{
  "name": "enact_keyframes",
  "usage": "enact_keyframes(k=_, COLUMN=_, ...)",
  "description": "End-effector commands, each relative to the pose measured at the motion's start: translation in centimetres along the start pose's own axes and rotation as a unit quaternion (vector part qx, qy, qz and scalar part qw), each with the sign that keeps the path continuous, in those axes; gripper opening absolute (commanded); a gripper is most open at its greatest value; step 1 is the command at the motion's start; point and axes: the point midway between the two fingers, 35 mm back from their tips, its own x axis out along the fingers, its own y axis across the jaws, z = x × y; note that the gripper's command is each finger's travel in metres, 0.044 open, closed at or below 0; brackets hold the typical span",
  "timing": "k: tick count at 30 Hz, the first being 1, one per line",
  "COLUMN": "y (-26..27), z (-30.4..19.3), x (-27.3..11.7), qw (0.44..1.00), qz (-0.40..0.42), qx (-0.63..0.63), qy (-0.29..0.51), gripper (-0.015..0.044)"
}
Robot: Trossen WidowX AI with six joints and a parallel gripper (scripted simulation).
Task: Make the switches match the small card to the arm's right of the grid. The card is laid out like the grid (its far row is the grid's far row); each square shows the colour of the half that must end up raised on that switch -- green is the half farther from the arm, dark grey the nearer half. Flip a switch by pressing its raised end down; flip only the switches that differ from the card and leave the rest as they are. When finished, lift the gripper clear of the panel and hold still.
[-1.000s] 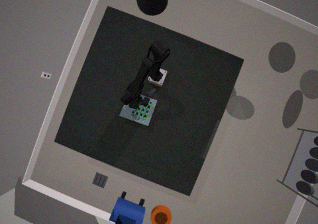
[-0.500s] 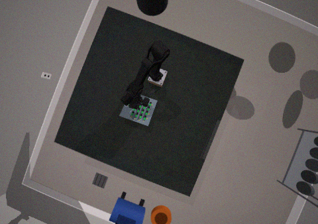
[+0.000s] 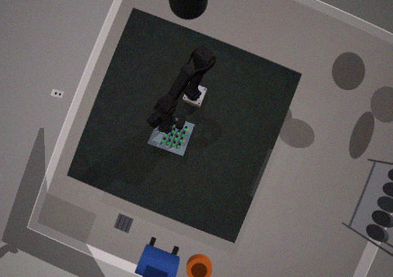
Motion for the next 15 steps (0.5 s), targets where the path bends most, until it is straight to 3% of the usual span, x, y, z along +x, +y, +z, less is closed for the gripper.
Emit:
enact_keyframes(k=1, y=-0.1, z=0.2, x=-2.5, qw=1.0, qz=-0.004, qx=-0.001, qy=-0.004, gripper=0.0)
enact_keyframes(k=5, y=0.1, z=0.2, x=-2.5, qw=1.0, qz=-0.004, qx=-0.001, qy=-0.004, gripper=0.0)
enact_keyframes(k=15, y=6.7, z=-3.8, x=-2.5, qw=1.0, qz=-0.002, qx=0.0, qy=-0.003, gripper=0.0)
